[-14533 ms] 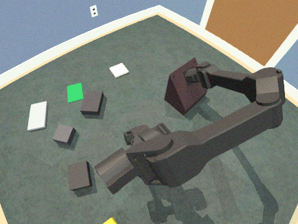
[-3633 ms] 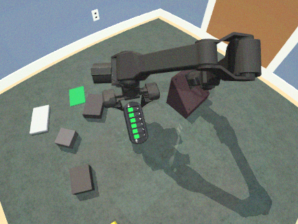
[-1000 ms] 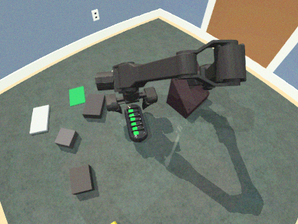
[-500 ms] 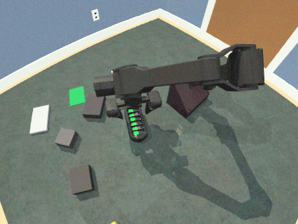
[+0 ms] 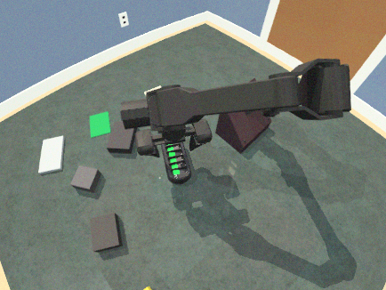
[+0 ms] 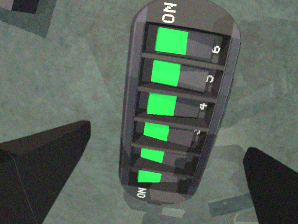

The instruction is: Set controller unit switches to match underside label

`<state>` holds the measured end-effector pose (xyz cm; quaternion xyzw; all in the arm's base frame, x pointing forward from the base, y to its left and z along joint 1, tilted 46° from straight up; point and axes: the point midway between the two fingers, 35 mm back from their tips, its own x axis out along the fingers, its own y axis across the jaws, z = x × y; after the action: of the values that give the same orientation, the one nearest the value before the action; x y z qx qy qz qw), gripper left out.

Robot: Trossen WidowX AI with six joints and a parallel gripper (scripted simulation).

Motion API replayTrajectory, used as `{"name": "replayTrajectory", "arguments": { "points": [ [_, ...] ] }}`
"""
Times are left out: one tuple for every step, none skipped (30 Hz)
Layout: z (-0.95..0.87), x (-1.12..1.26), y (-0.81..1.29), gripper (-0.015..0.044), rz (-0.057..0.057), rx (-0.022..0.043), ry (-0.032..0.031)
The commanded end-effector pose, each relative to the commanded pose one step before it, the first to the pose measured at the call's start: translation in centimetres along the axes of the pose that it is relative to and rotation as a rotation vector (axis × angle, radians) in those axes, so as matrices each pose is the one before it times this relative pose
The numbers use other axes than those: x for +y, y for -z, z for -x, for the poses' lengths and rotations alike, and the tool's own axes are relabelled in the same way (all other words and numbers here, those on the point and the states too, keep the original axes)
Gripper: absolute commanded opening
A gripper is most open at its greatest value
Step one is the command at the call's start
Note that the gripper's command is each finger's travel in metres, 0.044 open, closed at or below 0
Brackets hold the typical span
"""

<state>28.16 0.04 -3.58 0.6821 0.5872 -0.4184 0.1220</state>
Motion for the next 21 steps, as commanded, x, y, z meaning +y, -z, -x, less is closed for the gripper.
{"name": "replayTrajectory", "arguments": {
  "points": [
    [0.053,0.01,0.105,0.044,-0.0029,0.00298,-0.0006],
    [0.0,0.0,0.0,0.044,0.0,0.0,0.0],
    [0.0,0.0,0.0,0.044,0.0,0.0,0.0],
    [0.083,0.022,-0.194,0.044,0.0,-0.00032,-0.00036],
    [0.245,0.056,-0.583,0.044,0.0001,-0.0008,-0.00093],
    [0.4,0.059,-0.968,0.044,0.0003,-0.00079,-0.00104],
    [0.503,0.013,-1.248,0.044,0.0007,0.00006,-0.00047],
    [0.483,-0.056,-1.236,0.044,0.0011,0.00135,0.00042],
    [0.36,-0.091,-0.942,0.044,0.0012,0.00196,0.00085],
    [0.211,-0.074,-0.56,0.044,0.0009,0.00158,0.00071],
    [0.069,-0.028,-0.185,0.044,0.0003,0.00059,0.00027],
    [0.0,0.0,0.0,0.044,0.0,0.0,0.0],
    [0.0,0.0,0.0,0.044,0.0,0.0,0.0],
    [-0.027,0.003,0.0,0.044,0.0,-0.00001,-0.00002],
    [-0.081,0.01,0.0,0.044,0.0,-0.00004,-0.00006],
    [-0.135,0.015,0.0,0.044,0.0,-0.00006,-0.00009],
    [-0.164,0.018,0.0,0.044,0.0,-0.00007,-0.0001],
    [-0.164,0.017,0.001,0.044,0.0,-0.00006,-0.0001],
    [-0.164,0.015,0.001,0.044,0.0,-0.00005,-0.00009],
    [-0.163,0.014,0.001,0.044,0.0,-0.00004,-0.00008],
    [-0.163,0.013,0.001,0.044,0.0,-0.00003,-0.00008]
  ]
}}
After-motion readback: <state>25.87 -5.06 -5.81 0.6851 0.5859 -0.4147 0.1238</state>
